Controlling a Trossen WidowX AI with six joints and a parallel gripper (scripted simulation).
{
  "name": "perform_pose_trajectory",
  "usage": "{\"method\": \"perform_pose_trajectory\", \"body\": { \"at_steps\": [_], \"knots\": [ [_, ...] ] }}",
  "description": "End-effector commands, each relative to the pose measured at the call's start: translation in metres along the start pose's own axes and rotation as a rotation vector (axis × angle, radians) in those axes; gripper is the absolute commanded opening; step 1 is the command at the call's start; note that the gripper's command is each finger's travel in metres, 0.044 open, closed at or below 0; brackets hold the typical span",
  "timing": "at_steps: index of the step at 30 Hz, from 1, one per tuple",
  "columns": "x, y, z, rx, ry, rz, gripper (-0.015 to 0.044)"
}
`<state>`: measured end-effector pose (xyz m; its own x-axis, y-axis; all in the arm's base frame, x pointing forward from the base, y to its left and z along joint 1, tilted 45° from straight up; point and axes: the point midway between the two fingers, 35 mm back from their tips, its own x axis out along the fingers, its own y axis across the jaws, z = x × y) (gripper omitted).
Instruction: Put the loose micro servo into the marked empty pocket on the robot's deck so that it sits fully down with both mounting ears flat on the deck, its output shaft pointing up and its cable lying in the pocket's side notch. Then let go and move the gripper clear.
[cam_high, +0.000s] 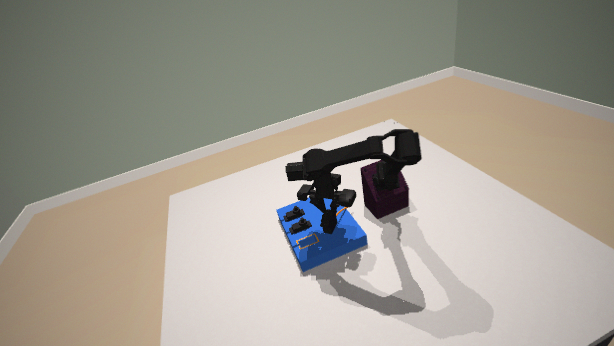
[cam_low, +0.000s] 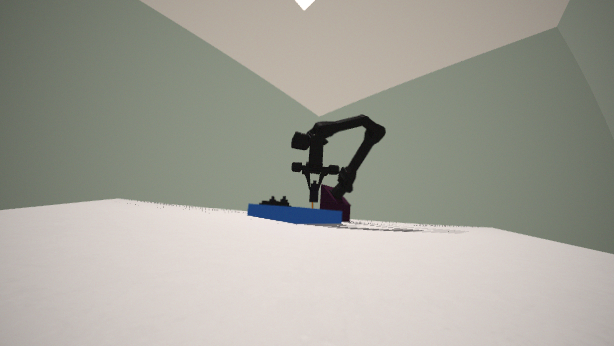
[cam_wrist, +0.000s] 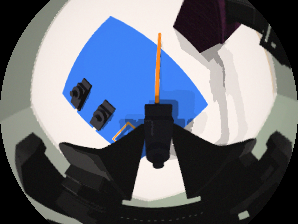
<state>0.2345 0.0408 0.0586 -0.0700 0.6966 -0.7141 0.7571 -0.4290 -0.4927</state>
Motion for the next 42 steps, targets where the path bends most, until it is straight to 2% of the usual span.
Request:
{"method": "perform_pose_trajectory", "body": {
  "at_steps": [1,42],
  "knots": [
    [-0.0021,0.0001,-0.0032,-0.102,0.009,0.006,0.0000],
    [-0.0021,0.0001,-0.0032,-1.513,0.003,0.012,0.0000]
  ]
}}
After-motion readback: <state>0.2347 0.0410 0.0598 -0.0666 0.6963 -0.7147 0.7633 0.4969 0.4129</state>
